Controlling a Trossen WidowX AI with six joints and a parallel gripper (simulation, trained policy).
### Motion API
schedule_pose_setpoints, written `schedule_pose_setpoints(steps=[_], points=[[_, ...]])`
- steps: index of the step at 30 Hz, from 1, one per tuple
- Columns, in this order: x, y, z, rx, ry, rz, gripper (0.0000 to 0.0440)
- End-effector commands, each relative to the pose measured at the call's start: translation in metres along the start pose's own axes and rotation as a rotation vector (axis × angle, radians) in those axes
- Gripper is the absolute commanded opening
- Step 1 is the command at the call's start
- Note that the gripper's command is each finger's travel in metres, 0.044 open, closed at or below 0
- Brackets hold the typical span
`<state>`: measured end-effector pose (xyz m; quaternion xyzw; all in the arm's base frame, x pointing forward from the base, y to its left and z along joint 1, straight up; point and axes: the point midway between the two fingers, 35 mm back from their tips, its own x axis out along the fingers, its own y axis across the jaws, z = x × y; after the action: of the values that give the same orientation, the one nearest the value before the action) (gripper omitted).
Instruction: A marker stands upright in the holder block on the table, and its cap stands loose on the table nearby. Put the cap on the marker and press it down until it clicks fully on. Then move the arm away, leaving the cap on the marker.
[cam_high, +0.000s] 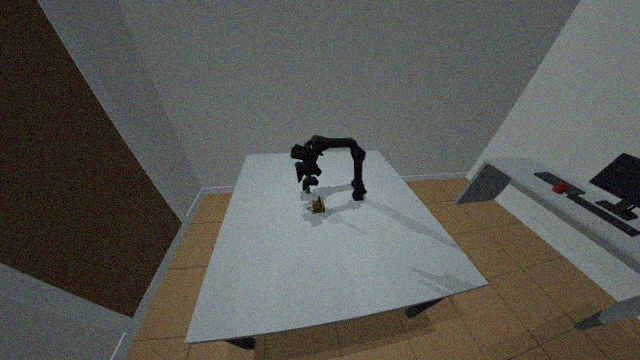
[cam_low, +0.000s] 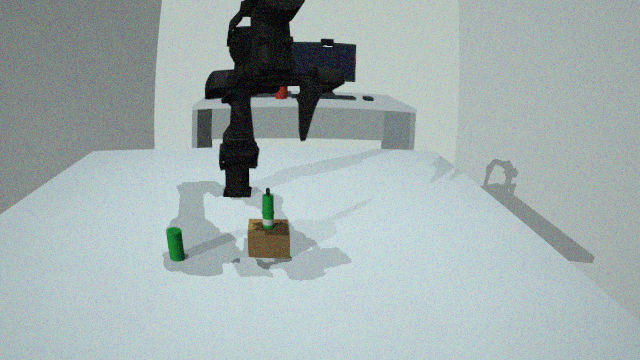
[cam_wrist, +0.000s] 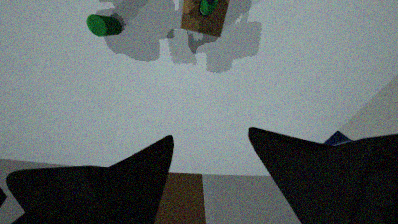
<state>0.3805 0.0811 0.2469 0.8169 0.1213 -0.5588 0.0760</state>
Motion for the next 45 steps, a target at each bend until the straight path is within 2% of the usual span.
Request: schedule_pose_setpoints(steps=[1, 45], points=[[0.002, 0.011, 0.003, 0.017, -0.018, 0.004, 0.0333], [0.046, 0.108, 0.060, 0.208, -0.280, 0.063, 0.0329]])
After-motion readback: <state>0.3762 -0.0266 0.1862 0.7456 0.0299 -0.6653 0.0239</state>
